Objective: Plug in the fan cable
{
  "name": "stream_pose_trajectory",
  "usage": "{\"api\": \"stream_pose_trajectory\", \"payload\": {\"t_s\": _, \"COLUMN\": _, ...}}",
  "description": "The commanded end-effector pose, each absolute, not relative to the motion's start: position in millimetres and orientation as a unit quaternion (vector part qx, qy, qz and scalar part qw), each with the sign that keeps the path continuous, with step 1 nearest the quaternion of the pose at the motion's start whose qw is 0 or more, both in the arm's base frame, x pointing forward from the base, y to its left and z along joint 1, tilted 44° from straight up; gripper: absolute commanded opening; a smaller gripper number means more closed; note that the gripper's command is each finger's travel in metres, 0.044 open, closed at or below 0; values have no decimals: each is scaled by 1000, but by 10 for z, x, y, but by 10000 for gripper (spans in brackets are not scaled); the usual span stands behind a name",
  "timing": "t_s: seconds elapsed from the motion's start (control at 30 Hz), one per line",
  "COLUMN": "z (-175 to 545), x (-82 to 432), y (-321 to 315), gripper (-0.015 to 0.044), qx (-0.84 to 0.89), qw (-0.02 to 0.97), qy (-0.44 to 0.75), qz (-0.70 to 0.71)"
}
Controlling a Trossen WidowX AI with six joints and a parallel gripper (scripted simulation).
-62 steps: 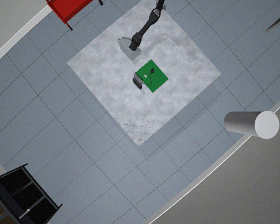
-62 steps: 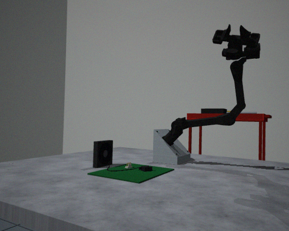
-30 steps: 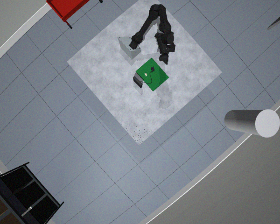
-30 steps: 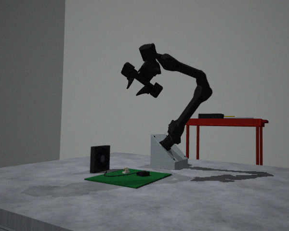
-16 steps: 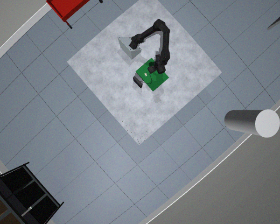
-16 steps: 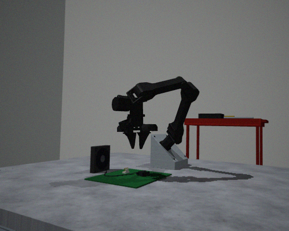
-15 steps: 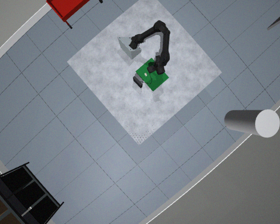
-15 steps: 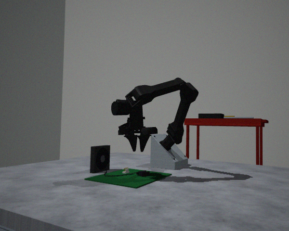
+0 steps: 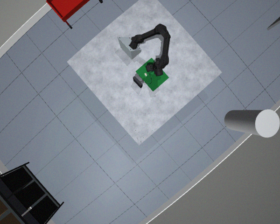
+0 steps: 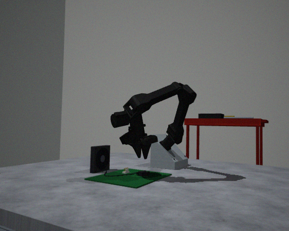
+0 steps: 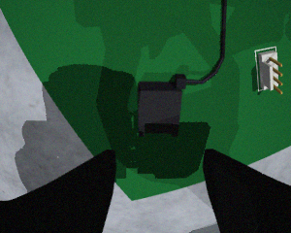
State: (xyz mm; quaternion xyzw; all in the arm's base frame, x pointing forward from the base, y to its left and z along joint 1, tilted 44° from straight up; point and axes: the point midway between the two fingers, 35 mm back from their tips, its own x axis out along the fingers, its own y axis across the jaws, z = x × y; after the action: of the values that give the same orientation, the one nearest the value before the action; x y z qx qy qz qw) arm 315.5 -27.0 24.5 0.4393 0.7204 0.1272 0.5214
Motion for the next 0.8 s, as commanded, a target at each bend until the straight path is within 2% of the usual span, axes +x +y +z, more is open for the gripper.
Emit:
{"api": "stream_pose_trajectory", "payload": {"t_s": 0.0, "z": 91, "x": 3158, "y": -122, "gripper": 210, "qx": 440, "qw": 514, "qy": 725, "qz": 125}}
{"api": "stream_pose_trajectory", "payload": {"t_s": 0.77, "z": -168, "x": 3205, "y": 125, "gripper": 210, "qx": 441, "qw": 514, "qy": 725, "qz": 126}}
